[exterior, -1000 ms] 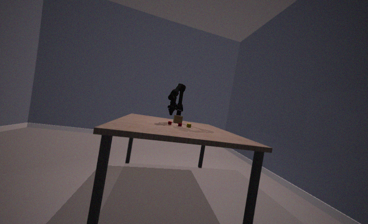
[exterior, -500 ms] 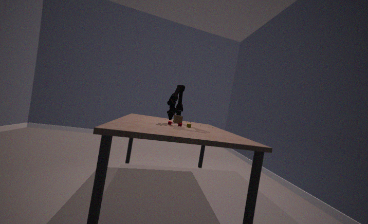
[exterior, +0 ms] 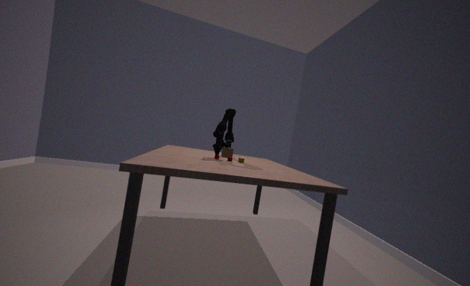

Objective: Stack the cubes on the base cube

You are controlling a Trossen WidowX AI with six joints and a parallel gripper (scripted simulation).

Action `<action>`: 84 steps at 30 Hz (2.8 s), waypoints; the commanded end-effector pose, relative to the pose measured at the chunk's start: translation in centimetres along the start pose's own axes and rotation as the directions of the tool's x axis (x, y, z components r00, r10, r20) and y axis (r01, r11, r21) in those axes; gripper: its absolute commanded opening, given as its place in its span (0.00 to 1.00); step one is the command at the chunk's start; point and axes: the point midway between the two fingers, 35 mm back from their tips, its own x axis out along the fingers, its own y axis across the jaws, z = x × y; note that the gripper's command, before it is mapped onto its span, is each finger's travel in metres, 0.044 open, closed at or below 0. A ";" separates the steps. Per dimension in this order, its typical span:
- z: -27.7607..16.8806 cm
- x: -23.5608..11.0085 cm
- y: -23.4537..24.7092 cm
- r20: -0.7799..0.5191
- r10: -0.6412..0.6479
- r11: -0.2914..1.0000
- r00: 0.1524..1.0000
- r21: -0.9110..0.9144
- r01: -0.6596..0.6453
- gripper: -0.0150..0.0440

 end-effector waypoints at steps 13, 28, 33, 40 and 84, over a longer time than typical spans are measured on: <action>0.1 1.3 0.3 0.005 0.010 1.000 1.000 0.000 -0.010 0.43; 0.0 -2.5 -0.3 0.005 0.010 1.000 1.000 0.000 -0.010 0.43; 0.0 -4.1 -0.4 0.005 0.009 1.000 1.000 0.000 -0.009 0.43; 0.0 -6.3 -0.4 0.005 0.009 1.000 1.000 0.000 -0.009 0.43; 8.8 -8.6 -1.2 0.007 -0.006 0.988 1.000 0.154 0.005 0.43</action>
